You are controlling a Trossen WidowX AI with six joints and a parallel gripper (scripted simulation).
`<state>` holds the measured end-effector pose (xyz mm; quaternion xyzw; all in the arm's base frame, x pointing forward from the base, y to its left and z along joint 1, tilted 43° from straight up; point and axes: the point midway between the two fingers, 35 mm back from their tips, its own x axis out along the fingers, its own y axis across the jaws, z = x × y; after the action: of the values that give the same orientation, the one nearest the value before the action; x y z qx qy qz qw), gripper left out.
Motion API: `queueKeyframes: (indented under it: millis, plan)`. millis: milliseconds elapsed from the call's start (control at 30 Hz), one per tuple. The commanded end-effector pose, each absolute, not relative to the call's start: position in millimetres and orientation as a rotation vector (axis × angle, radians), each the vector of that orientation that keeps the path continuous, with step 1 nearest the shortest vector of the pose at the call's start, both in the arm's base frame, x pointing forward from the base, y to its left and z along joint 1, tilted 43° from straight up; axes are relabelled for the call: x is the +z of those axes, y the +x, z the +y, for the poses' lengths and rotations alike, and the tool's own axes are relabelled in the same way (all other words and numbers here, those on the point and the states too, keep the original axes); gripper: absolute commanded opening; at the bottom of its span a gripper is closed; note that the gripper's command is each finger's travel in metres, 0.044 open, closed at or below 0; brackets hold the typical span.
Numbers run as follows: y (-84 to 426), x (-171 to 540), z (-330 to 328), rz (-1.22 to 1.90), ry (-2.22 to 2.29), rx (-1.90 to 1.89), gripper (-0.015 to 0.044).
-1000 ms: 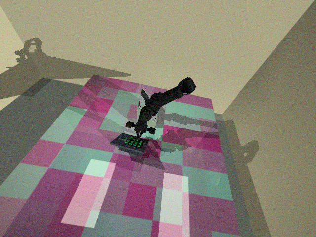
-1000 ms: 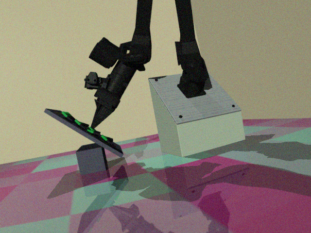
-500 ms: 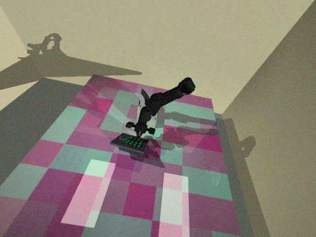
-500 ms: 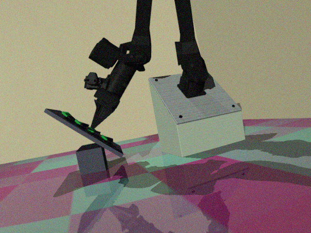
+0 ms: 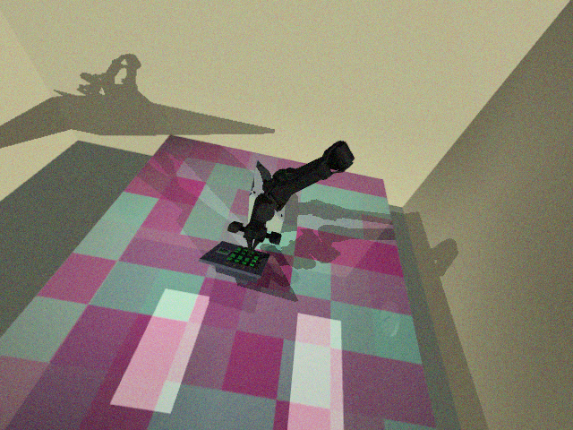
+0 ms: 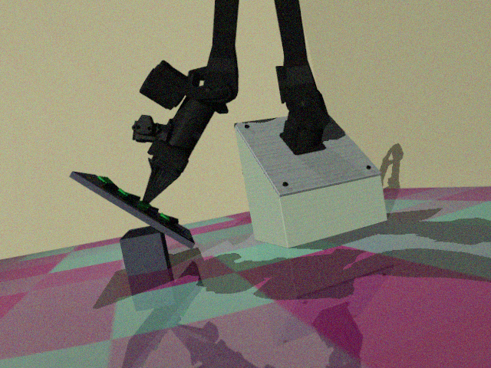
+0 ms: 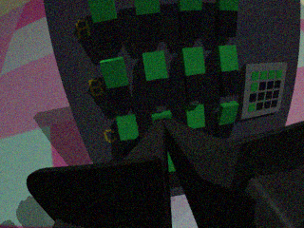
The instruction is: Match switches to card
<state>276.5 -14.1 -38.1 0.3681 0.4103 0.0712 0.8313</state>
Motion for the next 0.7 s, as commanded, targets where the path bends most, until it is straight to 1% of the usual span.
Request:
queueKeyframes:
  millis: [0,567,667]
  plan:
    - [277.2,-38.7,-13.9,0.872,0.784,0.146,0.0000]
    - [278.7,-40.1,-13.0,0.871,0.784,0.146,0.0000]
    - [271.2,-32.3,-19.7,0.870,0.779,0.147,0.0000]
